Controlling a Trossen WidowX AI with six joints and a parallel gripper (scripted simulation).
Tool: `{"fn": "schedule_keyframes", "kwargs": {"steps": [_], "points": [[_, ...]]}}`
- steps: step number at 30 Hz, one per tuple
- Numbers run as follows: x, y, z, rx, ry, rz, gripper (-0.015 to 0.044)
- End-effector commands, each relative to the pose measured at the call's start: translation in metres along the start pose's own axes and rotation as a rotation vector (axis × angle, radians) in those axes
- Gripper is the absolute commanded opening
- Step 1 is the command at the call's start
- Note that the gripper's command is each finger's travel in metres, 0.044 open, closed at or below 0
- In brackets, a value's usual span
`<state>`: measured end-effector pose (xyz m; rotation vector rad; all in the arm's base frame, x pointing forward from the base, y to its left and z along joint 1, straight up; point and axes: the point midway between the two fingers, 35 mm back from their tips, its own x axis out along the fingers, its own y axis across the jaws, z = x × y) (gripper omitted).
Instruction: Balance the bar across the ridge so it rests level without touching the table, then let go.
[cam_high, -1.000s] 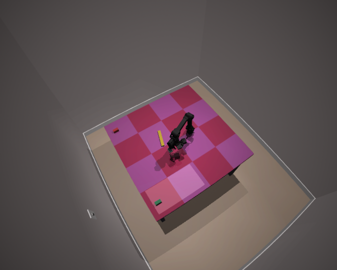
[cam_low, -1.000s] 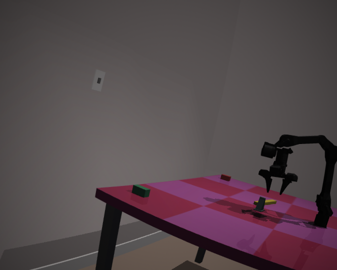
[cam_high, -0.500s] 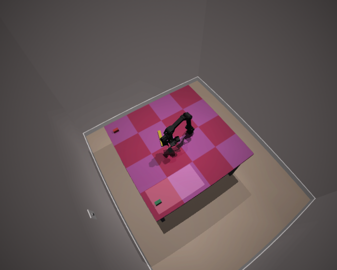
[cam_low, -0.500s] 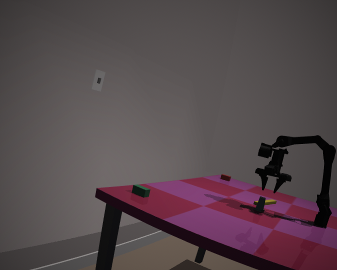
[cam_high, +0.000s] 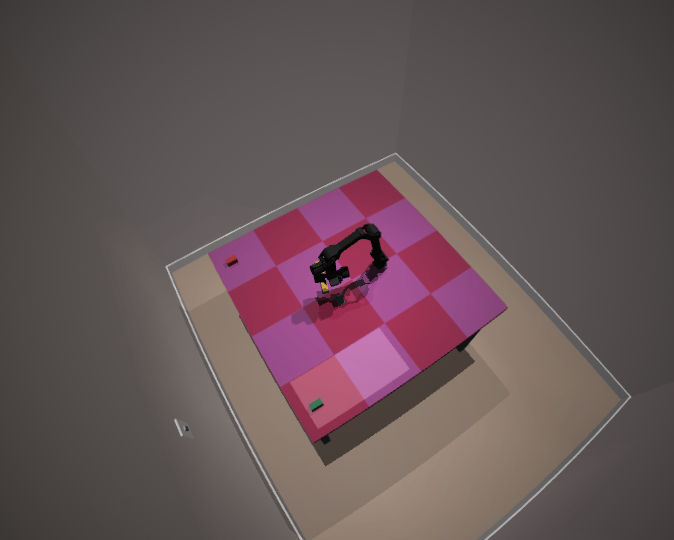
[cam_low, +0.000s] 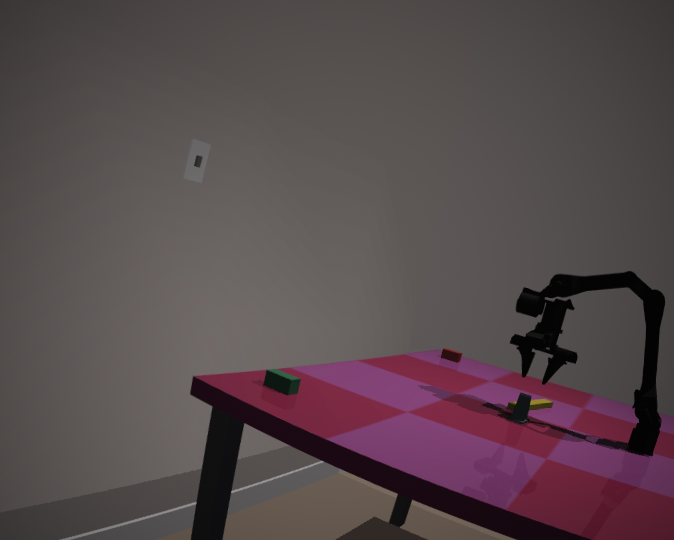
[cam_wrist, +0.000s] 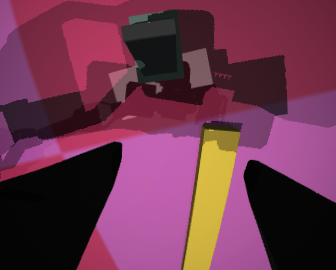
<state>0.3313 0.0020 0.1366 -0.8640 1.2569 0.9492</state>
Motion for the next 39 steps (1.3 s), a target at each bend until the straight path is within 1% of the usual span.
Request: {"fn": "schedule_keyframes", "kwargs": {"steps": [1, 21, 26, 29, 34, 39], "points": [[0.002, -0.012, -0.021, -0.008, 0.024, -0.006, 0.0315], [0.001, -0.047, -0.126, -0.065, 0.115, -0.012, 0.0315], [0.002, -0.048, -0.13, -0.067, 0.119, -0.012, 0.0315], [0.013, -0.049, -0.132, -0.067, 0.119, -0.012, 0.0315], [0.041, -0.049, -0.135, -0.067, 0.119, -0.012, 0.0315], [0.046, -0.049, -0.135, -0.067, 0.119, -0.012, 0.0315]]}}
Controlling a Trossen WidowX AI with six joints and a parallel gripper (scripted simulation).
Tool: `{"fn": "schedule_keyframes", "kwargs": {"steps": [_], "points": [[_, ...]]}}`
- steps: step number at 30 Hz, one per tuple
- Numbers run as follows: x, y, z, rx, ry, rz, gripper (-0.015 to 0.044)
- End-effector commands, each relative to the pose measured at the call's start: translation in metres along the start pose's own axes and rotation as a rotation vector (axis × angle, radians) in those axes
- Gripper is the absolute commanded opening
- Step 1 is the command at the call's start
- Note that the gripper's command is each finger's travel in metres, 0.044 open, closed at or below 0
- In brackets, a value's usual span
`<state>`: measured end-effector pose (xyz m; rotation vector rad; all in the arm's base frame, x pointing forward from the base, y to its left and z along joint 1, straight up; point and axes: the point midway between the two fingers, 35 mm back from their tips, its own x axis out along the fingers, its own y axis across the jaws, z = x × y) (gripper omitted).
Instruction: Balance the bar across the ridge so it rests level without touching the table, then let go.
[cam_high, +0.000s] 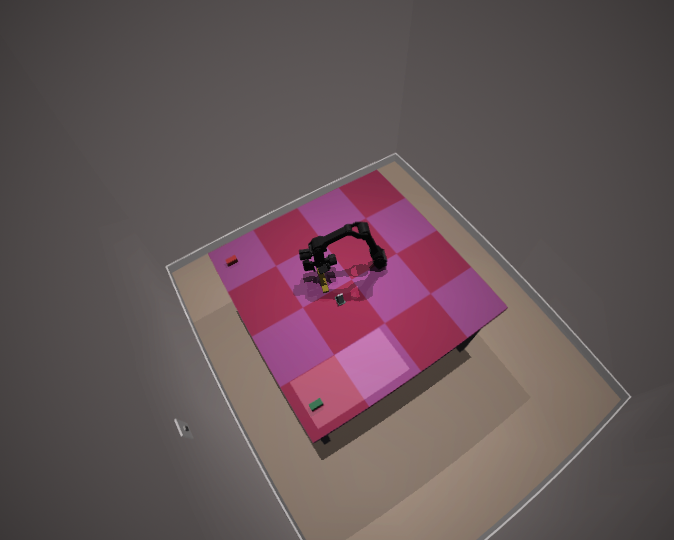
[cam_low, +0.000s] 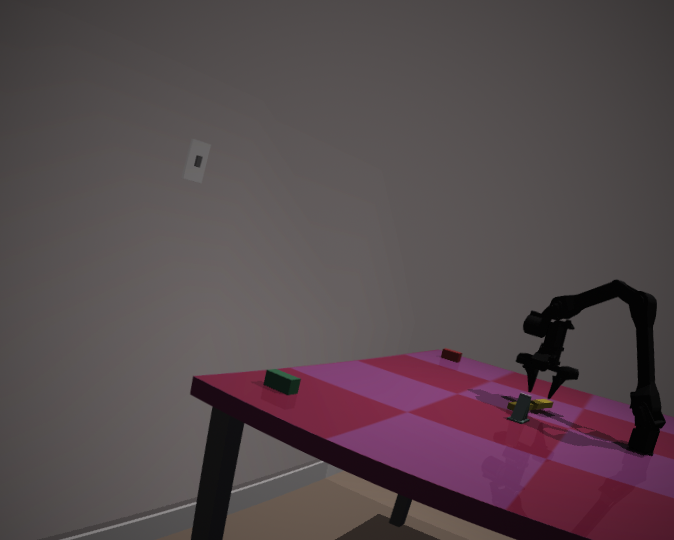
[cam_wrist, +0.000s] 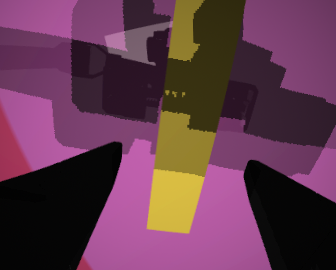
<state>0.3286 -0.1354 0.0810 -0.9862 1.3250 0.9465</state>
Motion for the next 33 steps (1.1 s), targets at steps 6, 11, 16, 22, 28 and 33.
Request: {"fn": "schedule_keyframes", "kwargs": {"steps": [6, 11, 16, 22, 28, 33], "points": [[0.01, -0.001, -0.001, -0.003, 0.003, -0.002, 0.0315], [0.018, -0.001, -0.001, -0.003, 0.003, -0.002, 0.0315], [0.027, 0.0, -0.001, -0.003, 0.003, -0.002, 0.0315], [0.031, 0.0, -0.001, -0.003, 0.003, -0.002, 0.0315], [0.031, 0.0, -0.001, -0.003, 0.003, -0.002, 0.0315], [0.031, 0.0, -0.001, -0.003, 0.003, -0.002, 0.0315]]}}
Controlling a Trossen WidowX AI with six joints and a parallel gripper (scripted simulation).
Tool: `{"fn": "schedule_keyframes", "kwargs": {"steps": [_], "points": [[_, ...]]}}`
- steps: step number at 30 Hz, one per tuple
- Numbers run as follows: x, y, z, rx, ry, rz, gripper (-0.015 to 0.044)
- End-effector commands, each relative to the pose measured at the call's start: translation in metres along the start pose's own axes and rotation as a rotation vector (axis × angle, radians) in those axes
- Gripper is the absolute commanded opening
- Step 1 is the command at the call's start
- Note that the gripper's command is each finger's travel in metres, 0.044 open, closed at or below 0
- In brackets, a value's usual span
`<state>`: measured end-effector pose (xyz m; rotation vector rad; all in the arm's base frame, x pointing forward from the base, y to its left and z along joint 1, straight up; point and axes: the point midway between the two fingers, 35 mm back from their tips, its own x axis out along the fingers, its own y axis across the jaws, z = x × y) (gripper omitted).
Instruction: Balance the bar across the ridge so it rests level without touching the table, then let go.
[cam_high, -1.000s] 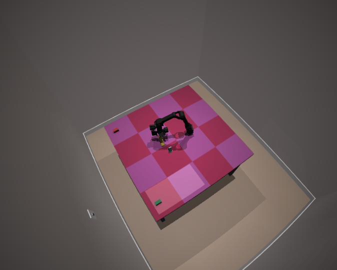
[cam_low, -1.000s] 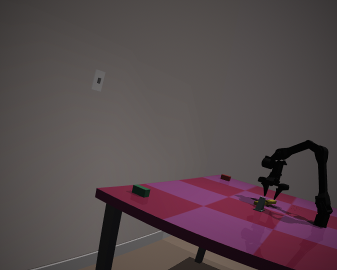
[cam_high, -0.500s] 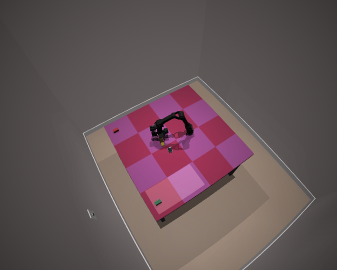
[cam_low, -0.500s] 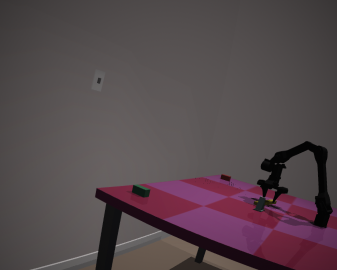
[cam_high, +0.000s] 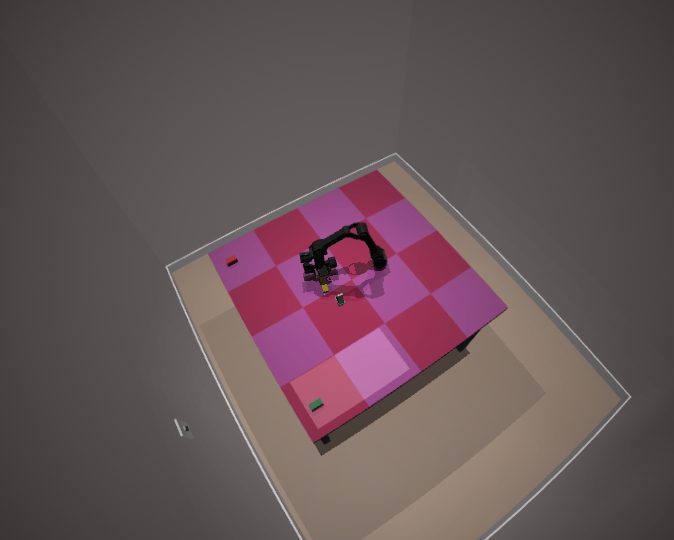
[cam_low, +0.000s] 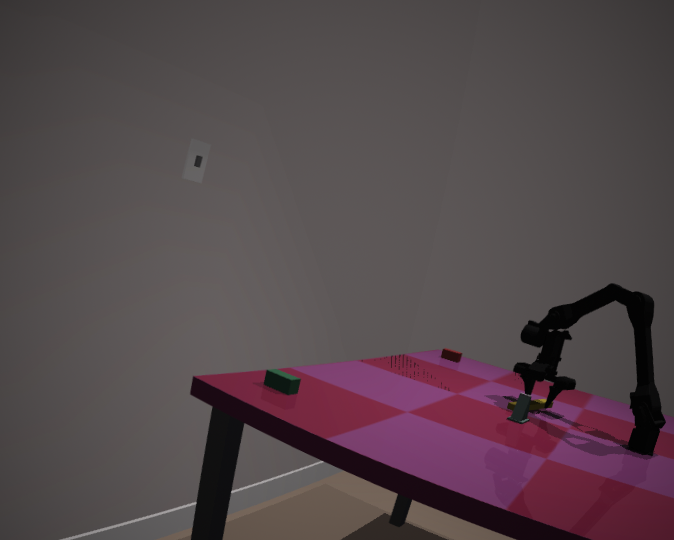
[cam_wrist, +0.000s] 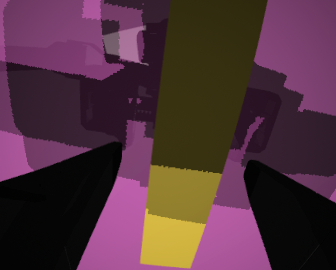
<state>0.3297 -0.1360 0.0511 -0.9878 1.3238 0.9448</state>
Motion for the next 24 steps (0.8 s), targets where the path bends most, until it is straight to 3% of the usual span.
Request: {"fn": "schedule_keyframes", "kwargs": {"steps": [1, 3, 10, 16, 20, 24], "points": [[0.001, 0.0, -0.001, -0.003, 0.003, 0.001, 0.0315], [0.001, 0.0, -0.001, -0.003, 0.003, 0.001, 0.0315], [0.0, 0.0, 0.0, 0.0, 0.0, 0.0, 0.0131], [0.0, 0.0, 0.0, 0.0, 0.0, 0.0, 0.0091], [-0.006, -0.001, 0.0, 0.0, 0.0, 0.0, 0.0], [-0.016, -0.003, 0.0, 0.0, 0.0, 0.0, 0.0]]}}
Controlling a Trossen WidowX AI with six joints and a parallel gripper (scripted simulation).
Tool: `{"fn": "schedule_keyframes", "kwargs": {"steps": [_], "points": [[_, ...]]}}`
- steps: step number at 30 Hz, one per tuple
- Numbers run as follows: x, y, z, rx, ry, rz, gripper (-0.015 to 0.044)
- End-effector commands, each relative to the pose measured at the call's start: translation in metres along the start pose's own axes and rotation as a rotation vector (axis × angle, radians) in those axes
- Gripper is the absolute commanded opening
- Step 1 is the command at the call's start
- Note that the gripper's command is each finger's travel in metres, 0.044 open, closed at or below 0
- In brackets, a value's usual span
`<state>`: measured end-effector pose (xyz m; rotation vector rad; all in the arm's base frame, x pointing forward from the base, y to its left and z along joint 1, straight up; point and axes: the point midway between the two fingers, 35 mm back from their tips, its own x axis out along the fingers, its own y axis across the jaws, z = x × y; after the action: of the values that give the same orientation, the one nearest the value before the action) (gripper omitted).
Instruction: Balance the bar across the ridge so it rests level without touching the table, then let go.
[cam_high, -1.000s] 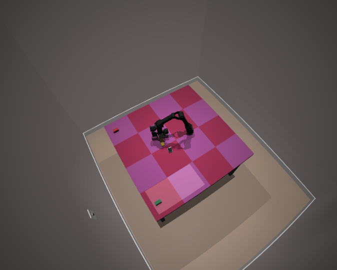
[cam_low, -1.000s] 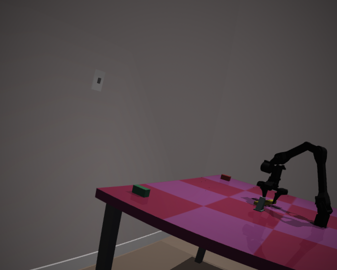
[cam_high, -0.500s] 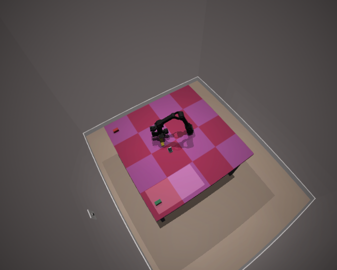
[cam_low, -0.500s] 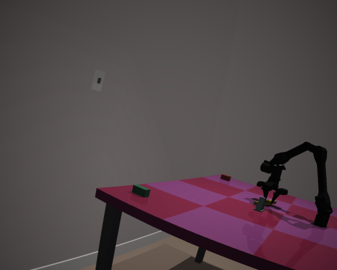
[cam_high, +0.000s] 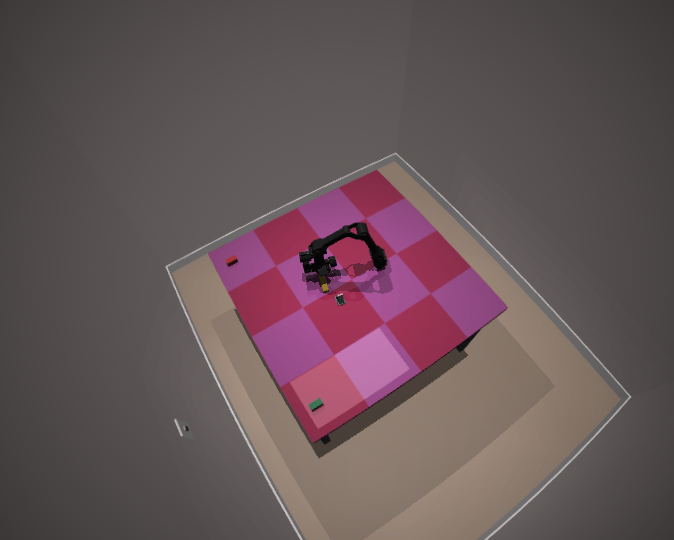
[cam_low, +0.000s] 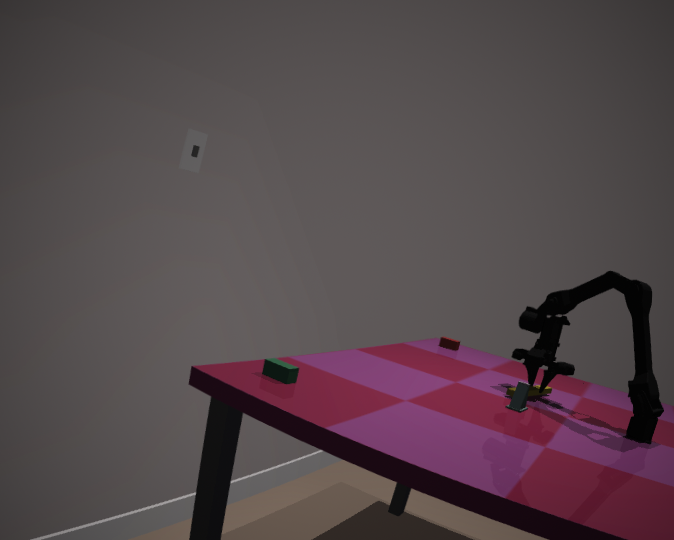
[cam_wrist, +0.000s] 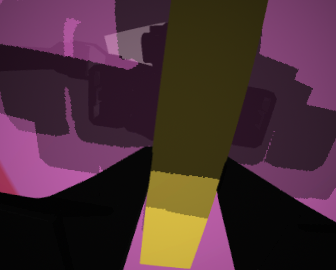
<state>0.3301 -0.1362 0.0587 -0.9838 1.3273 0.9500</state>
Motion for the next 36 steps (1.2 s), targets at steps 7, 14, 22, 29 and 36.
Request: {"fn": "schedule_keyframes", "kwargs": {"steps": [7, 14, 22, 29, 36], "points": [[-0.027, -0.004, 0.0, -0.001, 0.002, -0.007, 0.0], [-0.045, -0.005, -0.001, -0.001, 0.002, -0.007, 0.0], [-0.066, -0.005, -0.001, -0.002, 0.003, -0.007, 0.0], [-0.084, -0.003, 0.0, -0.002, 0.003, -0.006, 0.0], [-0.102, 0.0, 0.0, -0.003, 0.004, -0.006, 0.0]]}}
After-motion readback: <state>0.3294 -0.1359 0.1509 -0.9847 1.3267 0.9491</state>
